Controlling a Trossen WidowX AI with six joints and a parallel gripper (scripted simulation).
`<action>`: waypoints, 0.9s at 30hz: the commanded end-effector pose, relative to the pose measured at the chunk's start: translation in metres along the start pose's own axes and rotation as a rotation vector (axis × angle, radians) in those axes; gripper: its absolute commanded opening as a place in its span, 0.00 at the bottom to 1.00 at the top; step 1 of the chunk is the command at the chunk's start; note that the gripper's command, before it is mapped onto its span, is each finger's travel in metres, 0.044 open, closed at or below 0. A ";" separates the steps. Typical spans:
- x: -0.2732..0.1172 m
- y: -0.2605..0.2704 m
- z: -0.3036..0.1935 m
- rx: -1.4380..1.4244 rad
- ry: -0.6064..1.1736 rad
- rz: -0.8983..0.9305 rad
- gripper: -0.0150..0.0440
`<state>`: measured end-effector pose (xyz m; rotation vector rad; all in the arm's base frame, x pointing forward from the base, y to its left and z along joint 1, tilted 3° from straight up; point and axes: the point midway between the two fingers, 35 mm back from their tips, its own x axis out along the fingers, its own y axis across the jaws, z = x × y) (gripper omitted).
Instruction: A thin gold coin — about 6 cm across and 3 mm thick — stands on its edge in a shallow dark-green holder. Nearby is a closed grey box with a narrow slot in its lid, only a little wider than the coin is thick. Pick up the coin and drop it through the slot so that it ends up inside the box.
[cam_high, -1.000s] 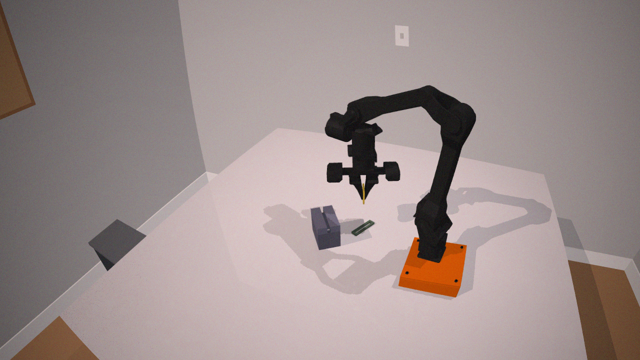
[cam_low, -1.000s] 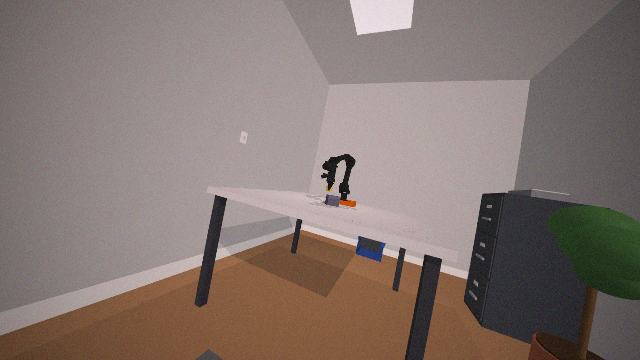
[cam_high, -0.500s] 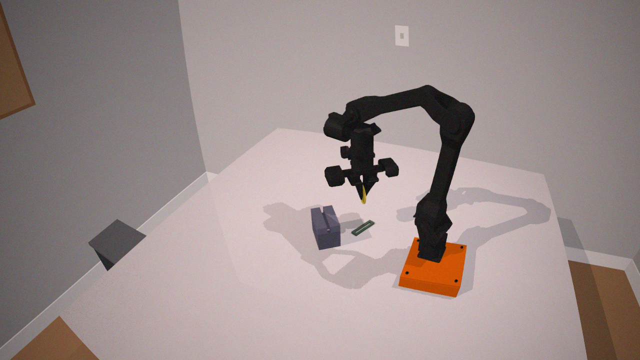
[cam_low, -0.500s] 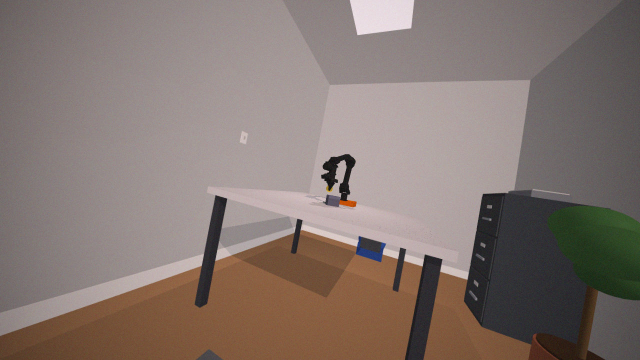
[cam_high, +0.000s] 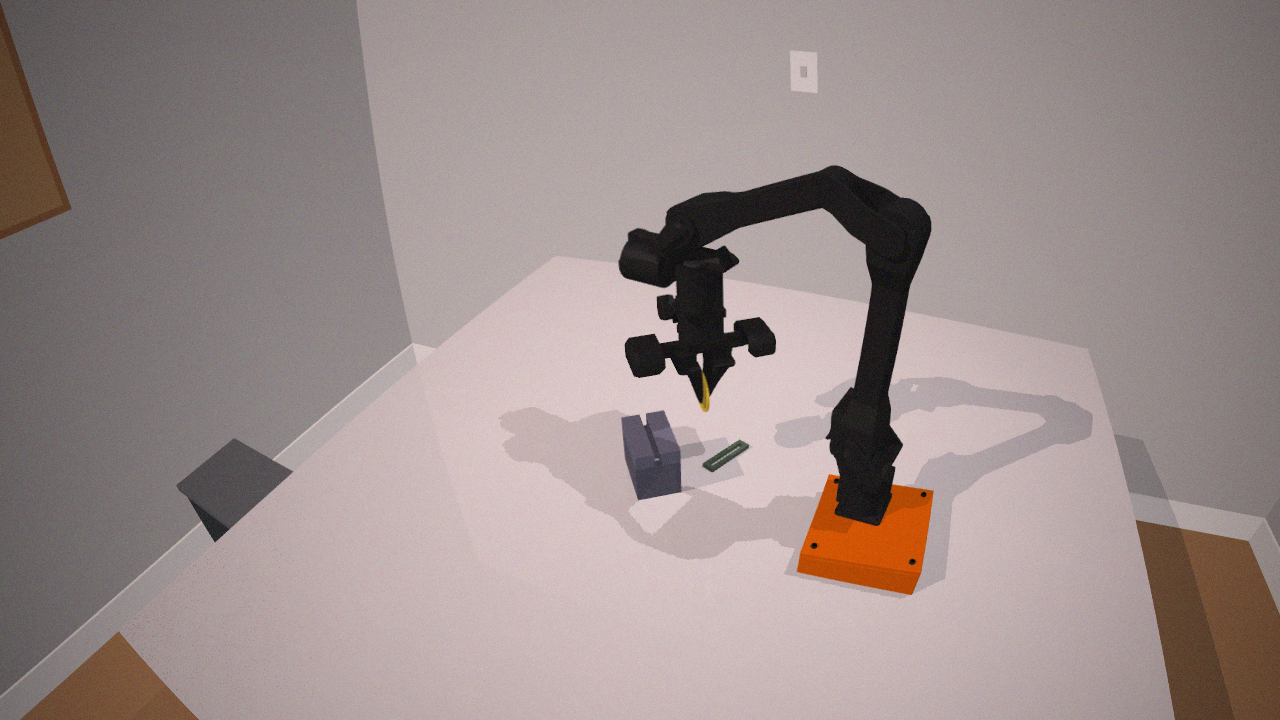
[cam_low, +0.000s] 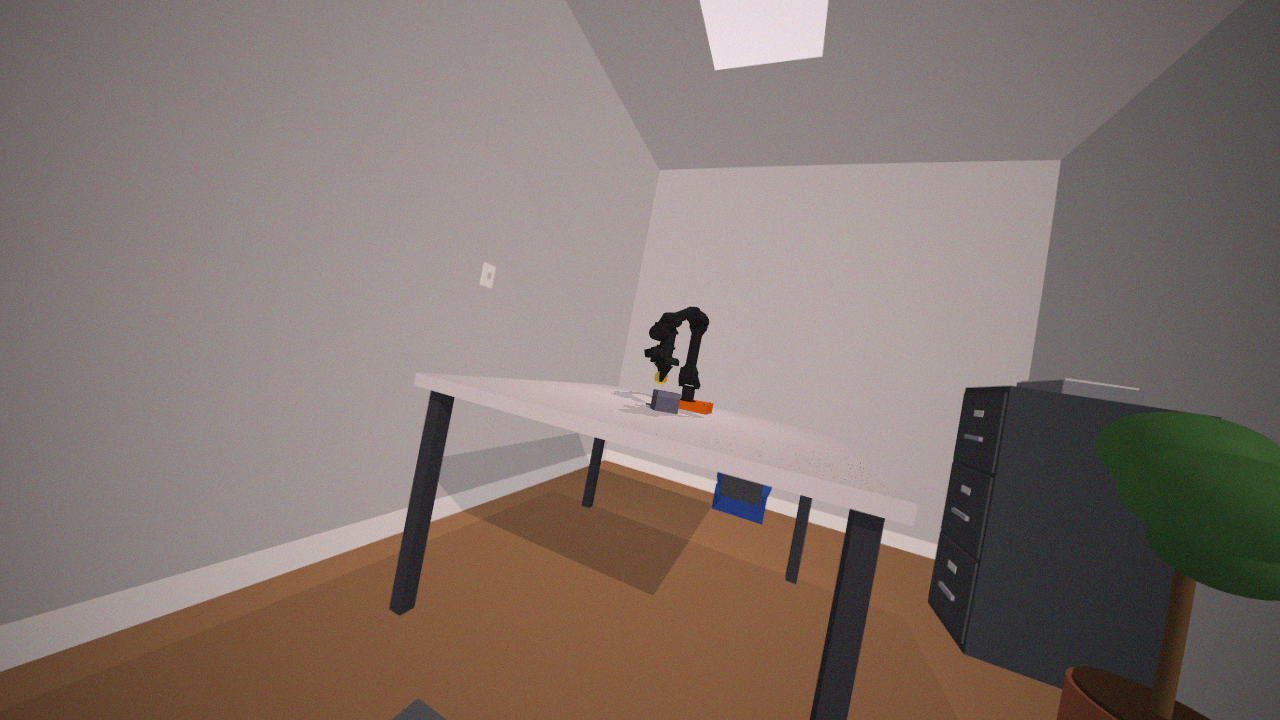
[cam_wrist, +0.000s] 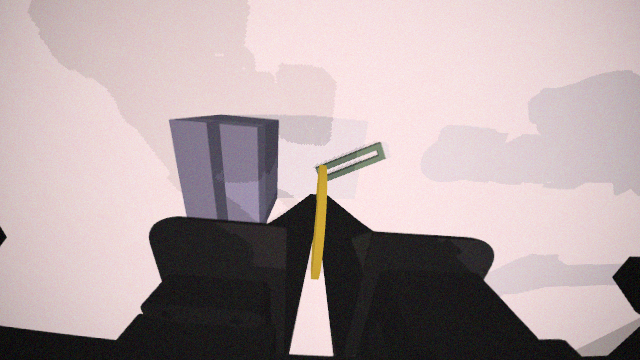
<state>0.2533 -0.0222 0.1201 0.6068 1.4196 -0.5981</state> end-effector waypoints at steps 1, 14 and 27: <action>-0.002 0.011 0.001 -0.002 -0.002 0.006 0.25; -0.002 0.043 -0.002 0.004 -0.004 0.008 0.25; -0.001 0.075 -0.009 0.010 -0.007 0.011 0.25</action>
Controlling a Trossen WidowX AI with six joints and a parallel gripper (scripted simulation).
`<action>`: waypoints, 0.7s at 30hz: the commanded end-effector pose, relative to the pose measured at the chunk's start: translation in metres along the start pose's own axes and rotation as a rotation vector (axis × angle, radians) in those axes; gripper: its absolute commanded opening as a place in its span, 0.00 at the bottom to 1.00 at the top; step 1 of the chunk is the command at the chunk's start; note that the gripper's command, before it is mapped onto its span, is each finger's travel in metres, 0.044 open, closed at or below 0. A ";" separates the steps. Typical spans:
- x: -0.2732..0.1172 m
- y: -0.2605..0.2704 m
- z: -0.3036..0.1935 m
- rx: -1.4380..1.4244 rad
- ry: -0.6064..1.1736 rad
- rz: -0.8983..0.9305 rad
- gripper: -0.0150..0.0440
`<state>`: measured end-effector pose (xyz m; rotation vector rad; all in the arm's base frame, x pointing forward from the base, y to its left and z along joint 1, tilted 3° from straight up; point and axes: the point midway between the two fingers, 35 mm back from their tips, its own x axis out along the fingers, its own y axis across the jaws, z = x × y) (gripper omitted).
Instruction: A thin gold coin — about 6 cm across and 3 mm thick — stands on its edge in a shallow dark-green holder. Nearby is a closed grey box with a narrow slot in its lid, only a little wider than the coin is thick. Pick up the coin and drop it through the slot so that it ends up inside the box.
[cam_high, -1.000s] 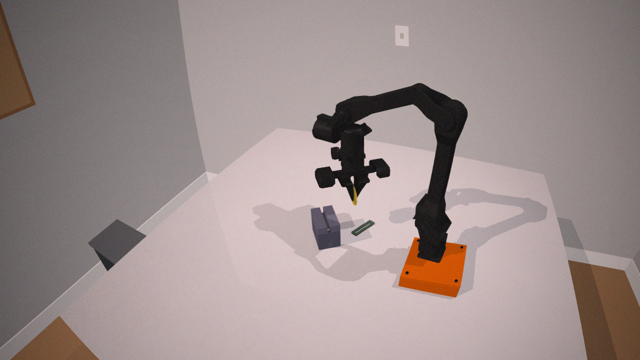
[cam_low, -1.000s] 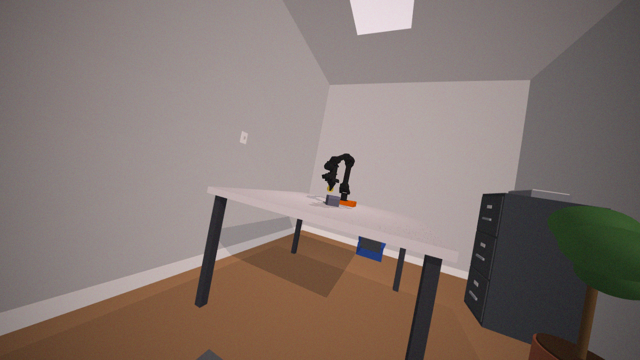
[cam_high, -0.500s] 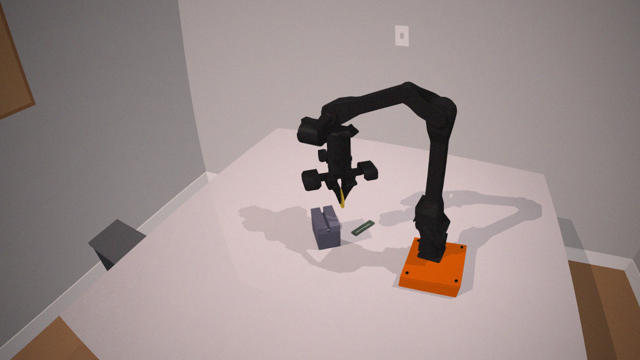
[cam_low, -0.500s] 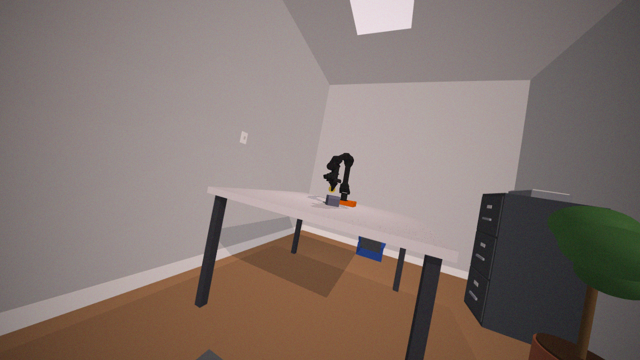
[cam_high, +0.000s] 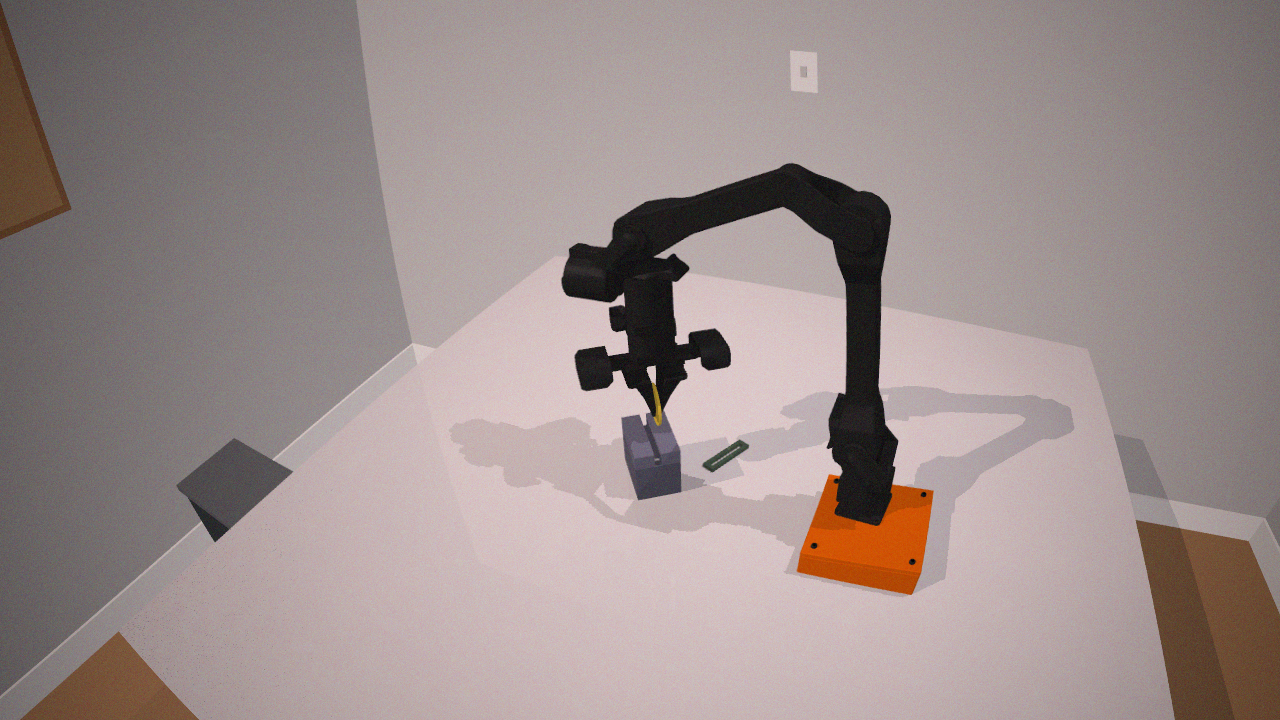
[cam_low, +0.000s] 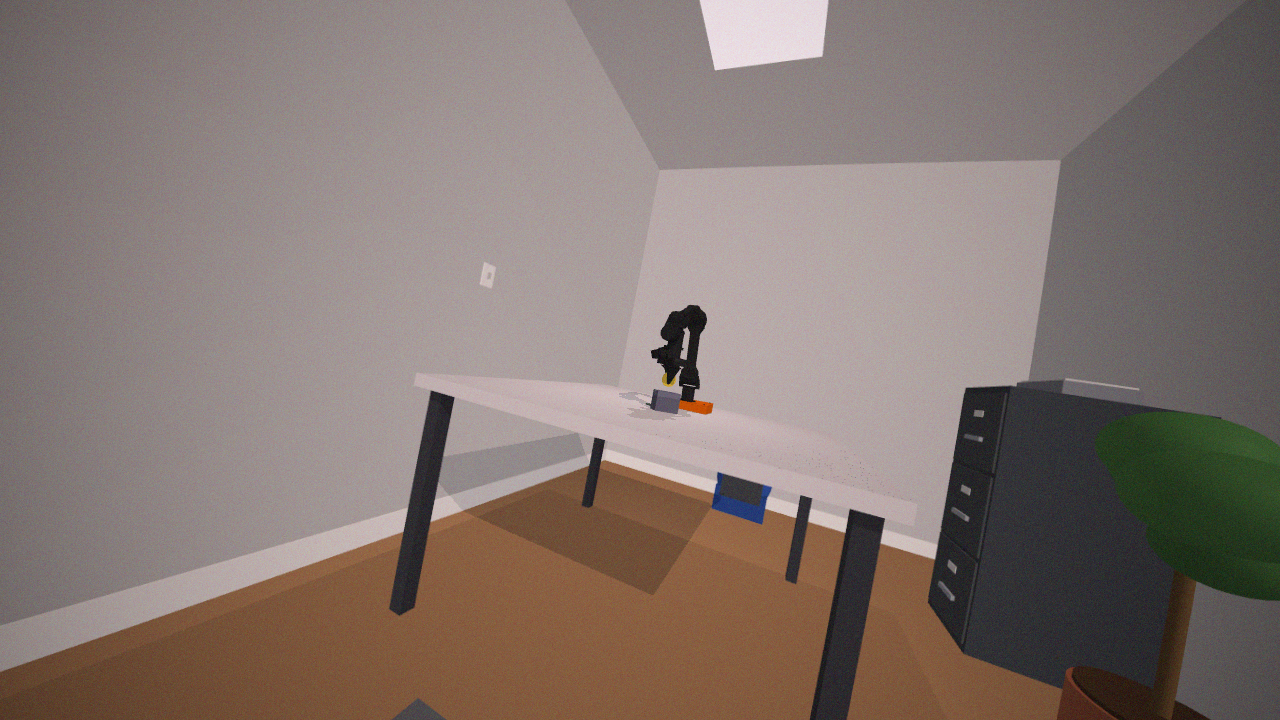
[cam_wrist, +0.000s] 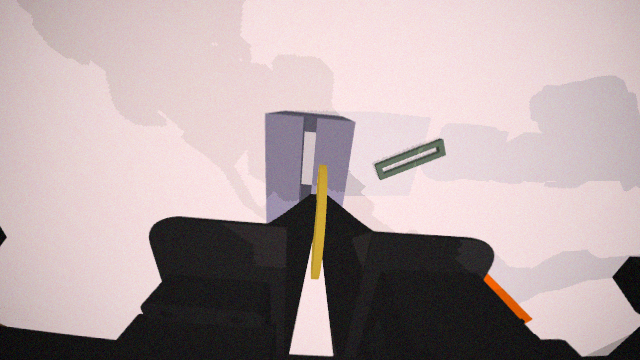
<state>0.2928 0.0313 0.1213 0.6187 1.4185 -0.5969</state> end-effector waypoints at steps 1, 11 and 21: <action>-0.001 0.009 0.000 0.003 -0.010 0.004 0.25; 0.000 0.002 -0.001 -0.001 0.000 0.000 0.25; -0.002 0.008 -0.001 0.001 0.000 0.001 0.25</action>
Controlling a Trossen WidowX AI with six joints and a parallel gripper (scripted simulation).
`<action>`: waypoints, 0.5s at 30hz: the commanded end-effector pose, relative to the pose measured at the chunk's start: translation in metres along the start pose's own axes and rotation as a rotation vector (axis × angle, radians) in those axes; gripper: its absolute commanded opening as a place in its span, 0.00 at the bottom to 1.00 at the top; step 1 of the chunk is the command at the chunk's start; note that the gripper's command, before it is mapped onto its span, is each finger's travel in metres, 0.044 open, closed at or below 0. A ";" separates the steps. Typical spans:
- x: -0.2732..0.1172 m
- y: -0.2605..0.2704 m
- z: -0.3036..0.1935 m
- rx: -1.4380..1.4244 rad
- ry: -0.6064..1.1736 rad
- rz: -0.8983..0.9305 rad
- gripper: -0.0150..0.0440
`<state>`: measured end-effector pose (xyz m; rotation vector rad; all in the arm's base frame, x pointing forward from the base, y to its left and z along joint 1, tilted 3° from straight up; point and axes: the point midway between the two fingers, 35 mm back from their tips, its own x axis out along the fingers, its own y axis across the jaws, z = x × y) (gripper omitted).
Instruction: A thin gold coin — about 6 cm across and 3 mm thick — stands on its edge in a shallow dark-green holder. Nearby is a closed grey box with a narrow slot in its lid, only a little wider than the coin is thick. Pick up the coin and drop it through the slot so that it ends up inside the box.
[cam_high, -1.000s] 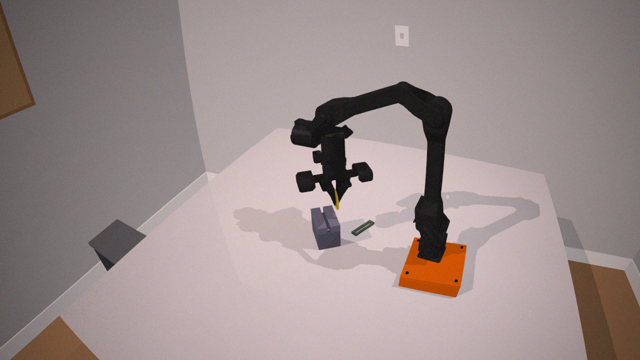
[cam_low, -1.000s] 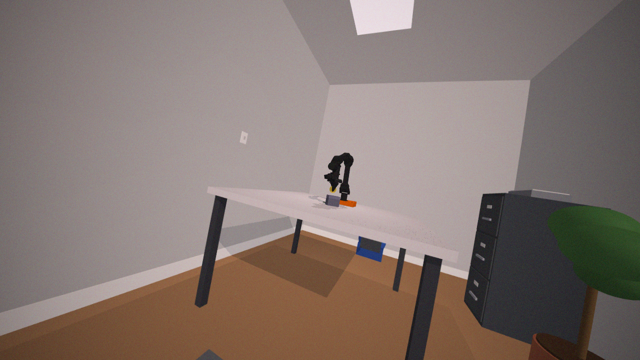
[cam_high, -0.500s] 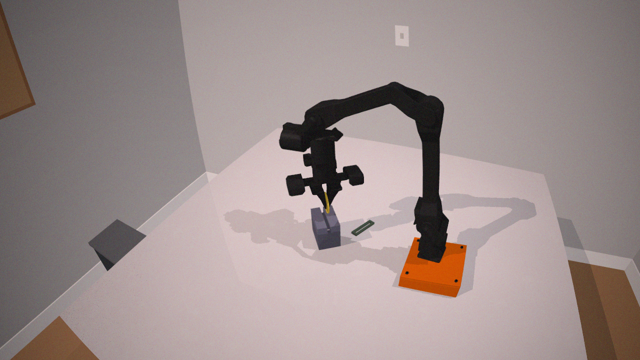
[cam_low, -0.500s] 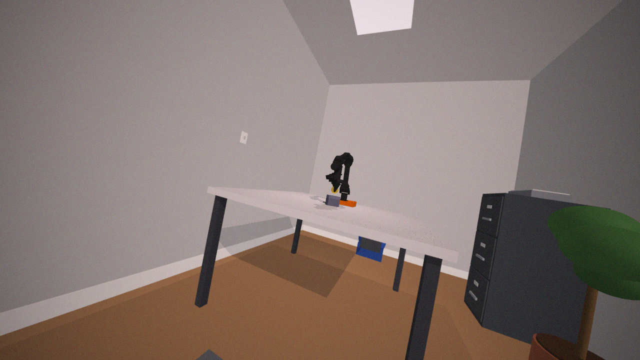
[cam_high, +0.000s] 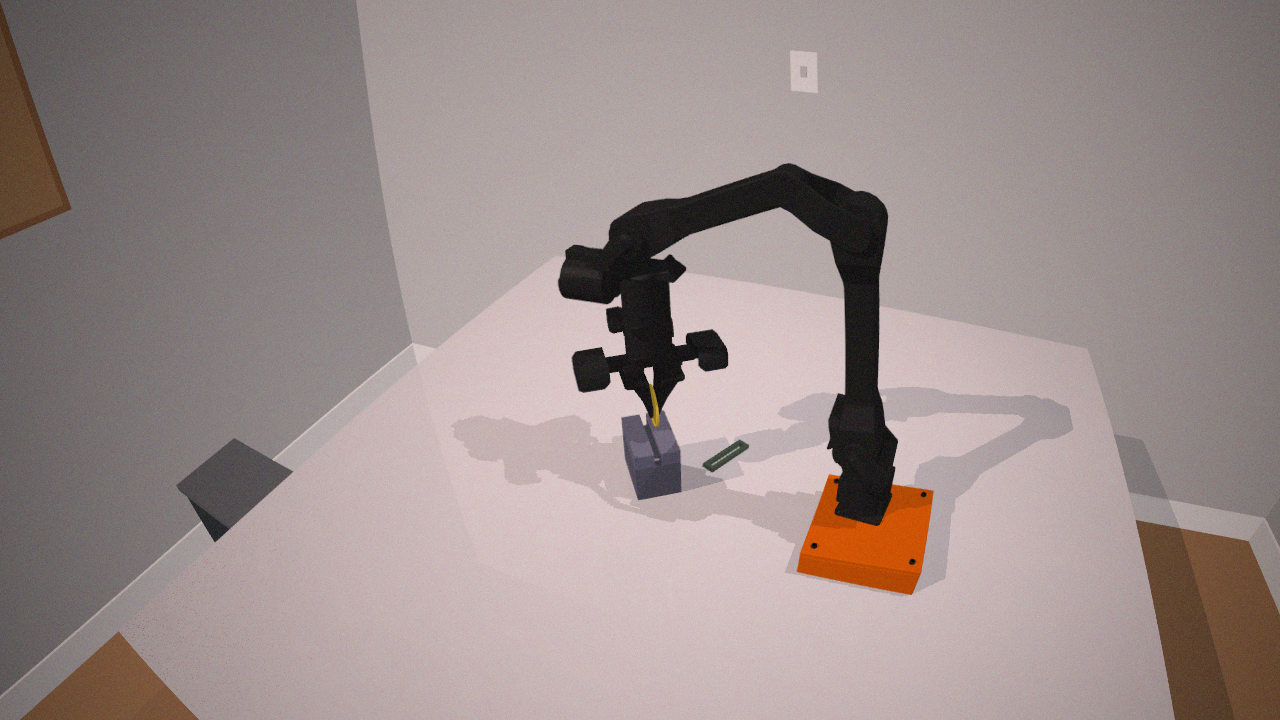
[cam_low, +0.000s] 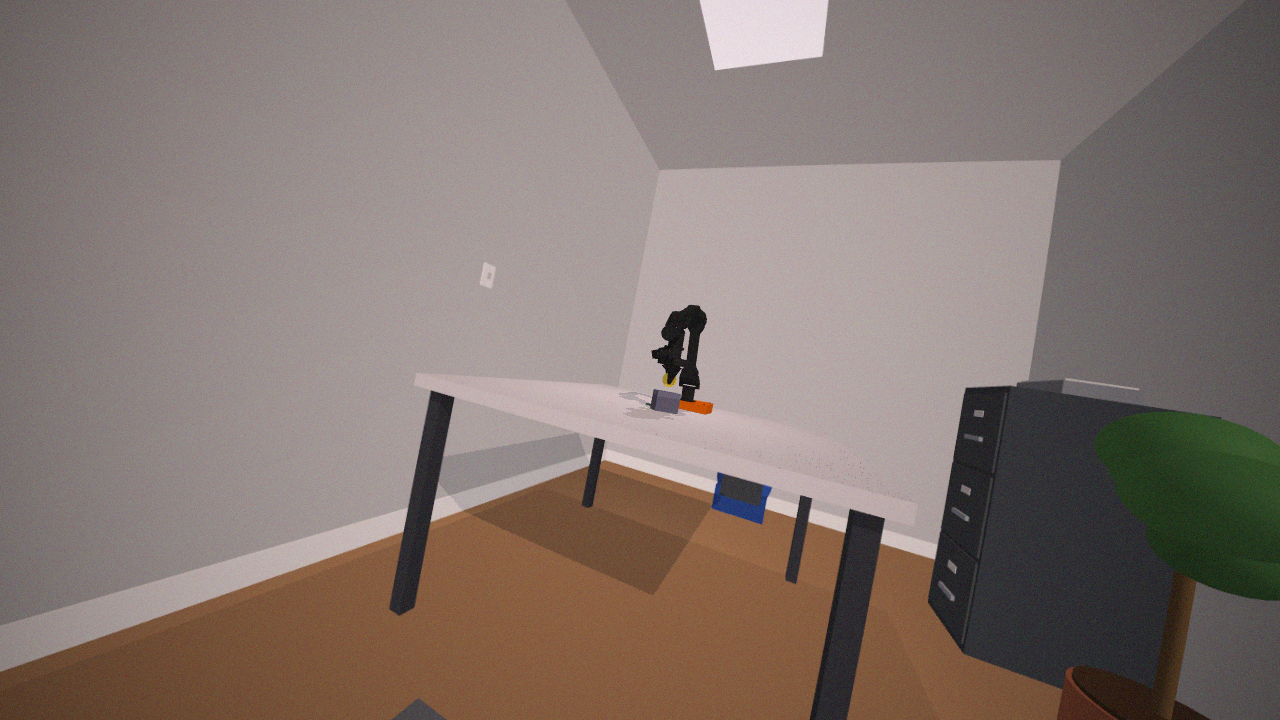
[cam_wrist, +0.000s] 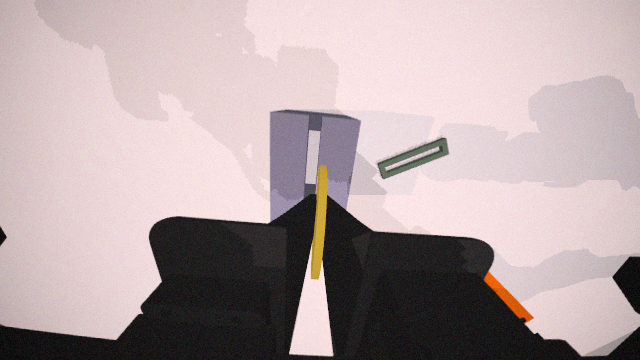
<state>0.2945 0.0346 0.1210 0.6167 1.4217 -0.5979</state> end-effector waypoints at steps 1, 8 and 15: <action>-0.003 0.004 -0.001 0.003 -0.002 0.004 0.25; -0.006 0.005 0.000 0.008 -0.002 0.004 0.25; -0.003 0.004 0.002 0.008 -0.002 0.004 0.25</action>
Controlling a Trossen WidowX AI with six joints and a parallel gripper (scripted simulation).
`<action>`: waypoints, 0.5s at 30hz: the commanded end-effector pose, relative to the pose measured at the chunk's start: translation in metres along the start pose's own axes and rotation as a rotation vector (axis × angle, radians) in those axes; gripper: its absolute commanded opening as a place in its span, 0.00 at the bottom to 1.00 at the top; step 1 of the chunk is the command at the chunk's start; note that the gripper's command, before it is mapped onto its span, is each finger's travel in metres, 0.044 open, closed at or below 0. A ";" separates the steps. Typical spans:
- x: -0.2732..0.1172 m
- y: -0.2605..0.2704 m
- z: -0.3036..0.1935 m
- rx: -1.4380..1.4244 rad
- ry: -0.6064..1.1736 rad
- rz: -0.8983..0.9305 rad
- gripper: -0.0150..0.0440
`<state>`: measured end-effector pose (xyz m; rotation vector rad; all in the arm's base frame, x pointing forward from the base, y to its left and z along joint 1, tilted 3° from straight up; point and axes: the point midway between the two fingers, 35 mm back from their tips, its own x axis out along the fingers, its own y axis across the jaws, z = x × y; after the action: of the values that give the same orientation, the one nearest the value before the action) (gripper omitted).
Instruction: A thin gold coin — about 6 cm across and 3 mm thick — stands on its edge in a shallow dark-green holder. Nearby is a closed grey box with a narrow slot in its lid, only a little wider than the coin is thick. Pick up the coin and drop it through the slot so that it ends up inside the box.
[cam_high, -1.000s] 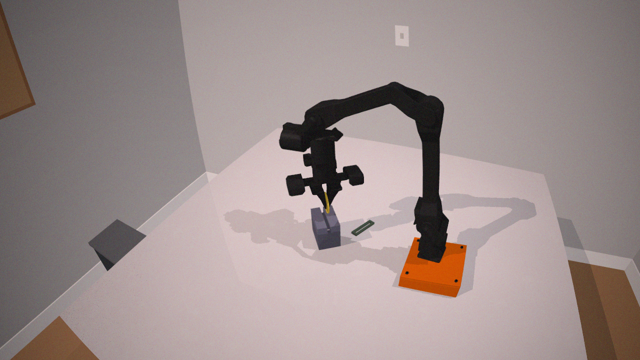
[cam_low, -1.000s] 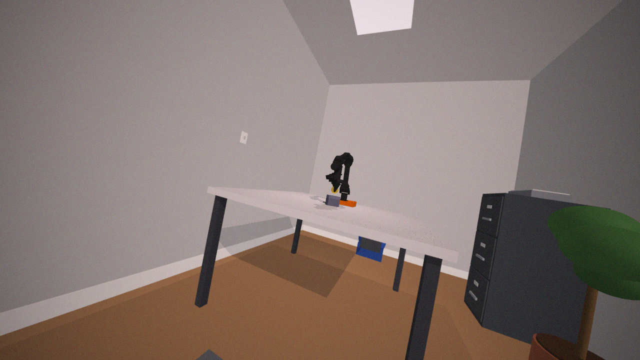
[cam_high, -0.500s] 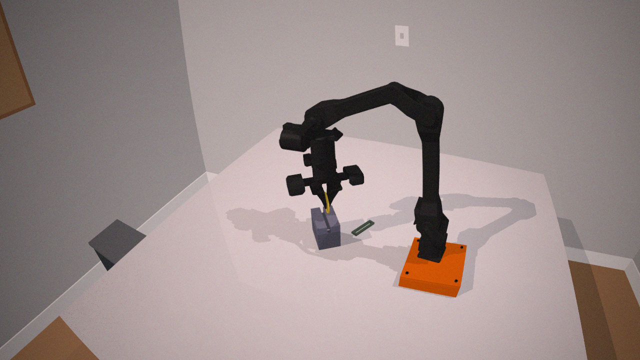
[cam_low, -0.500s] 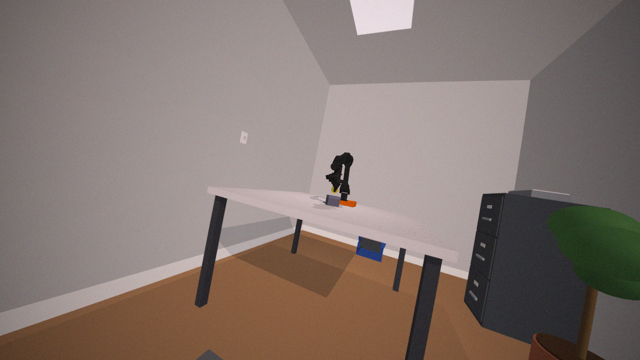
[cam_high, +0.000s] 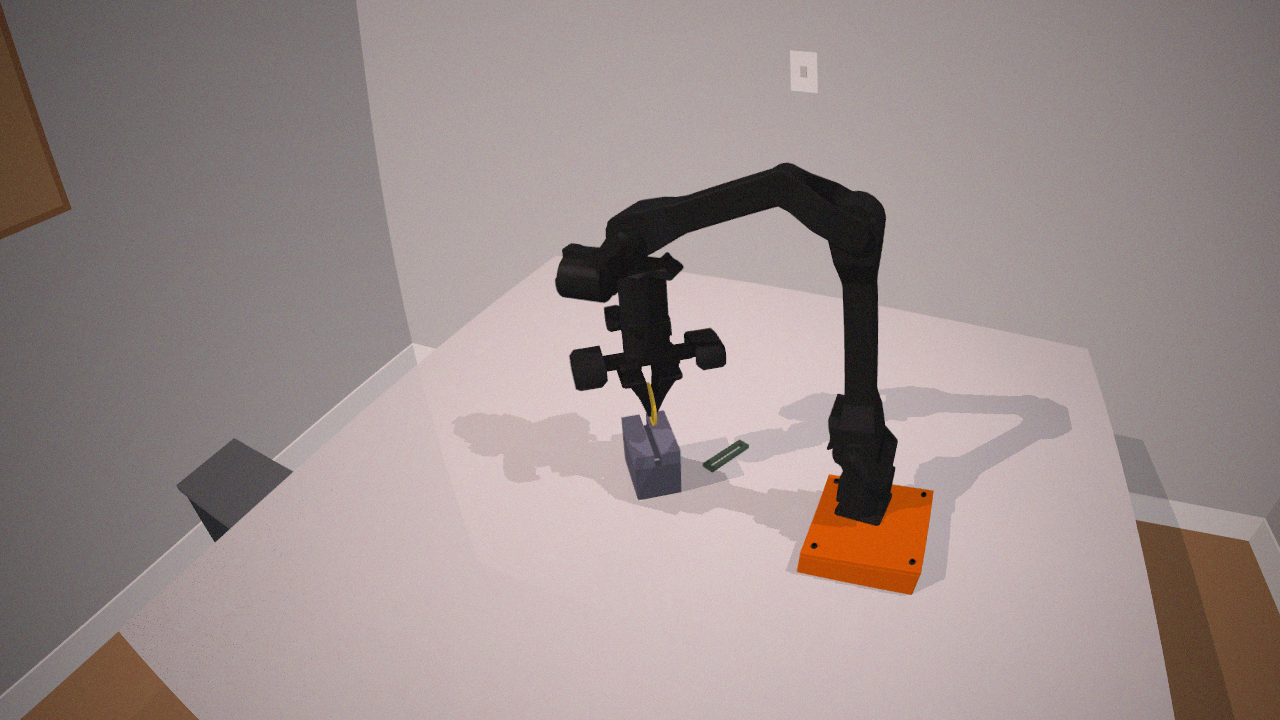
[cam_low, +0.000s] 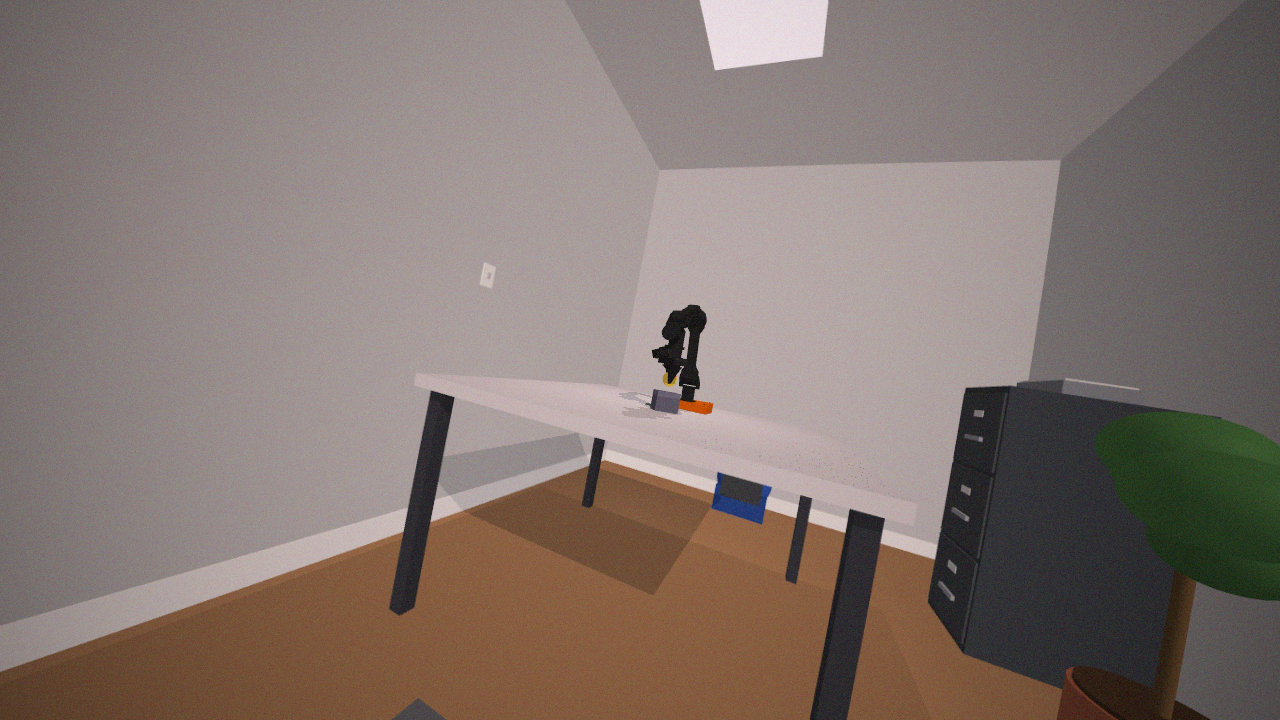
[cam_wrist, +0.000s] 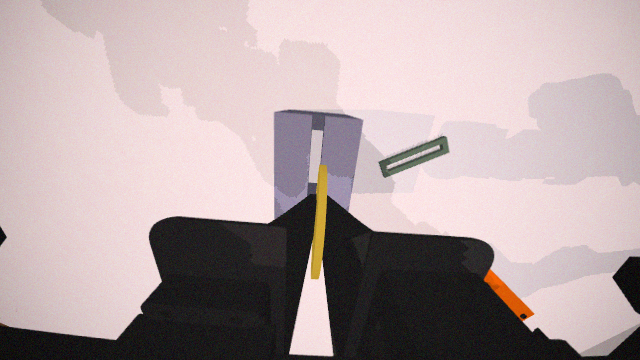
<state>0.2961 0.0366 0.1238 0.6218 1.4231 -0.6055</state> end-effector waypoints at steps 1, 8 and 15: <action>0.000 0.002 0.003 -0.002 -0.004 0.007 0.25; 0.000 0.005 0.002 -0.012 -0.004 0.007 0.25; 0.000 0.004 0.002 -0.008 -0.002 0.004 0.25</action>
<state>0.2995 0.0377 0.1230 0.6172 1.4238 -0.6001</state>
